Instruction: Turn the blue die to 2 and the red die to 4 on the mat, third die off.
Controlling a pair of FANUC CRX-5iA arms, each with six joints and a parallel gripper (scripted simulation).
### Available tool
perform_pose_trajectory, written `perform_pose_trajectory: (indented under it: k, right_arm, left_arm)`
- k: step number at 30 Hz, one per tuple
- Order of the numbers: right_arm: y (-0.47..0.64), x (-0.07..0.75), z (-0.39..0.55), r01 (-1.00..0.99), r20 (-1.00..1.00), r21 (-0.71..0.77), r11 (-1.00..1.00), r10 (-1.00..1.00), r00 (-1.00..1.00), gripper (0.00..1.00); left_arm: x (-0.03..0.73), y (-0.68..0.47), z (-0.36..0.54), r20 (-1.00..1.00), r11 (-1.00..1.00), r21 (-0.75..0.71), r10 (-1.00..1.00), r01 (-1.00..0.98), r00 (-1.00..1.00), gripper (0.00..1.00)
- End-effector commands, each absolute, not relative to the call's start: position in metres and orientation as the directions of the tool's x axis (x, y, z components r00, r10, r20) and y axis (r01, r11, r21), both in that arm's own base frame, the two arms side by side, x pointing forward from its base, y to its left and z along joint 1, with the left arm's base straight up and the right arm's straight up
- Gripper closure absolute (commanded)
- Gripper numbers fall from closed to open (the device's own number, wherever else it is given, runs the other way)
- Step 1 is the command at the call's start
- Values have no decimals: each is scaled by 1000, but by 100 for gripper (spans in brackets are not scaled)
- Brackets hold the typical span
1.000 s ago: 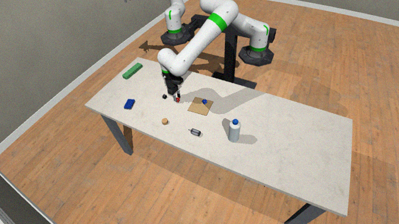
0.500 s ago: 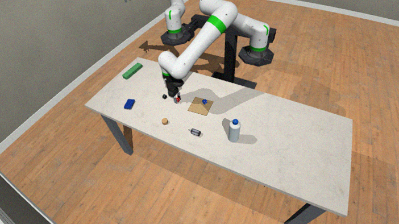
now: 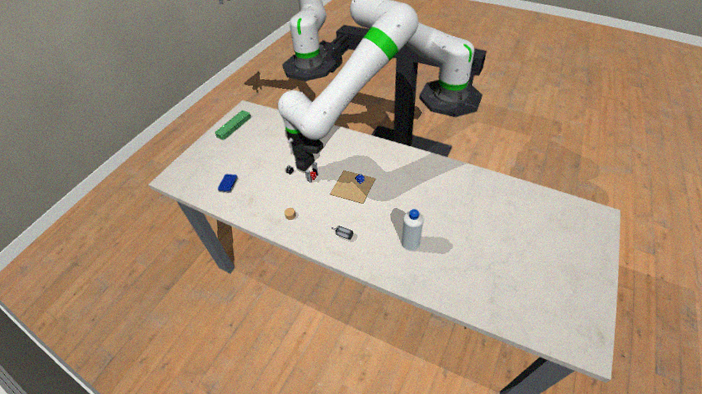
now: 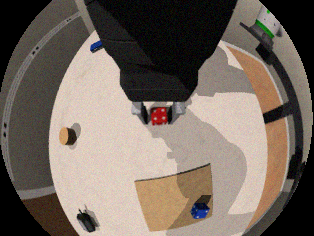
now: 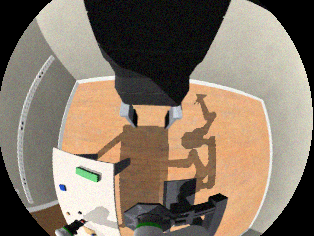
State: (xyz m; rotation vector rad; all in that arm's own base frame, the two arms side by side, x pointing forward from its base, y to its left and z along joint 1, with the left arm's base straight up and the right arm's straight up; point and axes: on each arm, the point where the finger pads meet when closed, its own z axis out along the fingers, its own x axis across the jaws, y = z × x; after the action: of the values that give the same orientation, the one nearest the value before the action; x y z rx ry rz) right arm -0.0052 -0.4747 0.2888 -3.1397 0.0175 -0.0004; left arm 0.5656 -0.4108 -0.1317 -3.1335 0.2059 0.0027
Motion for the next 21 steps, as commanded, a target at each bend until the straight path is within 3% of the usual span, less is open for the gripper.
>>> perform_pose_trajectory:
  k: [1,6,7,21]
  right_arm:
    - [-475,-5,290,-11,0,0,-1000,-11,1000,0]
    - [-475,-5,290,-11,0,0,-1000,-11,1000,0]
    - [-475,-5,290,-11,0,0,-1000,-11,1000,0]
    - [-475,-5,290,-11,0,0,-1000,-11,1000,0]
  left_arm:
    - [566,-411,-130,0,-991,0,-131,-131,991,21]
    - [566,-411,-130,0,-991,0,-131,-131,991,21]
    - [566,-411,-130,0,-991,0,-131,-131,991,51]
    - [566,-411,-130,0,-991,0,-131,-131,991,51]
